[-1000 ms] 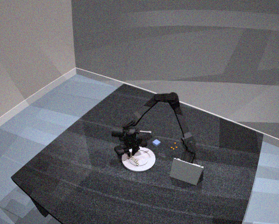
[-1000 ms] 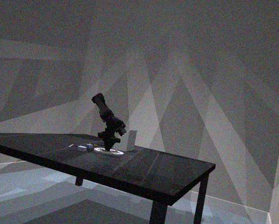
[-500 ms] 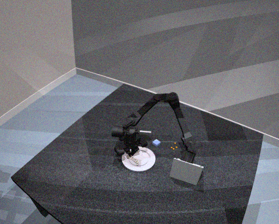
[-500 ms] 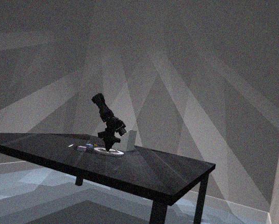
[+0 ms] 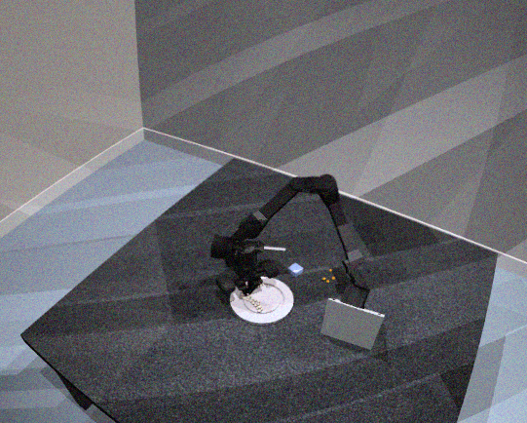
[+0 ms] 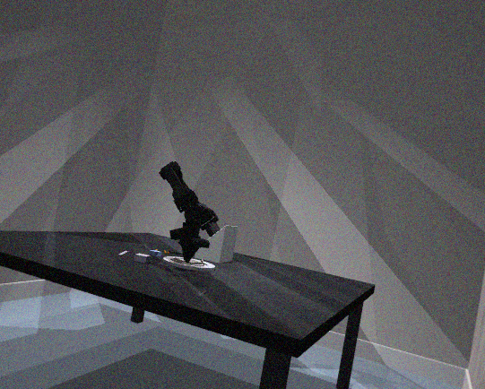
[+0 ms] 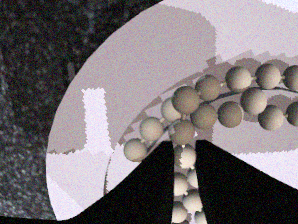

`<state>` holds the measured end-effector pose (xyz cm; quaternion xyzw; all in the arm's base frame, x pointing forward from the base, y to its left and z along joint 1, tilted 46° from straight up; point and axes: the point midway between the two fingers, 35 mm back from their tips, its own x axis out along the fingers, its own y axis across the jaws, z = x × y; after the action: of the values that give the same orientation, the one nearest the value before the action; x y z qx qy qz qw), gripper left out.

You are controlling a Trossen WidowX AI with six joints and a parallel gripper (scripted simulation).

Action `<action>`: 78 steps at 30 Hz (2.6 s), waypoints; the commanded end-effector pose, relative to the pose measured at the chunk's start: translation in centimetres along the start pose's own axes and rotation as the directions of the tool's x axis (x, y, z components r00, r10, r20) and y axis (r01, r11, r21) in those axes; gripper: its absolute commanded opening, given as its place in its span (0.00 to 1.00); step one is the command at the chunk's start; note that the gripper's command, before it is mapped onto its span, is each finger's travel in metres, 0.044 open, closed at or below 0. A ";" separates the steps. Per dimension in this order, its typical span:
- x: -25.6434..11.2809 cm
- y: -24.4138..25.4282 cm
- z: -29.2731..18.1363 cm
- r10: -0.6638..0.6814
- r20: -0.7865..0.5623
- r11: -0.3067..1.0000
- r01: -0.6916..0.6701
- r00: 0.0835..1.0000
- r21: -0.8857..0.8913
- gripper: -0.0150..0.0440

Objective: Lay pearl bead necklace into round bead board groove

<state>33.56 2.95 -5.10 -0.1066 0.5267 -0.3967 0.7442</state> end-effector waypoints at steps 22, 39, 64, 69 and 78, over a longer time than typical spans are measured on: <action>-0.5 1.9 0.3 -0.006 0.001 1.000 0.006 1.000 -0.005 0.25; 0.2 1.9 0.3 -0.007 0.001 1.000 0.007 1.000 -0.005 0.25; 0.2 1.9 0.3 -0.007 0.001 1.000 0.007 1.000 -0.005 0.25; 0.2 1.9 0.3 -0.007 0.001 1.000 0.007 1.000 -0.005 0.25; 0.2 1.9 0.3 -0.007 0.001 1.000 0.007 1.000 -0.005 0.25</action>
<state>35.08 4.45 -5.92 -0.1072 0.5228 -0.3946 0.7480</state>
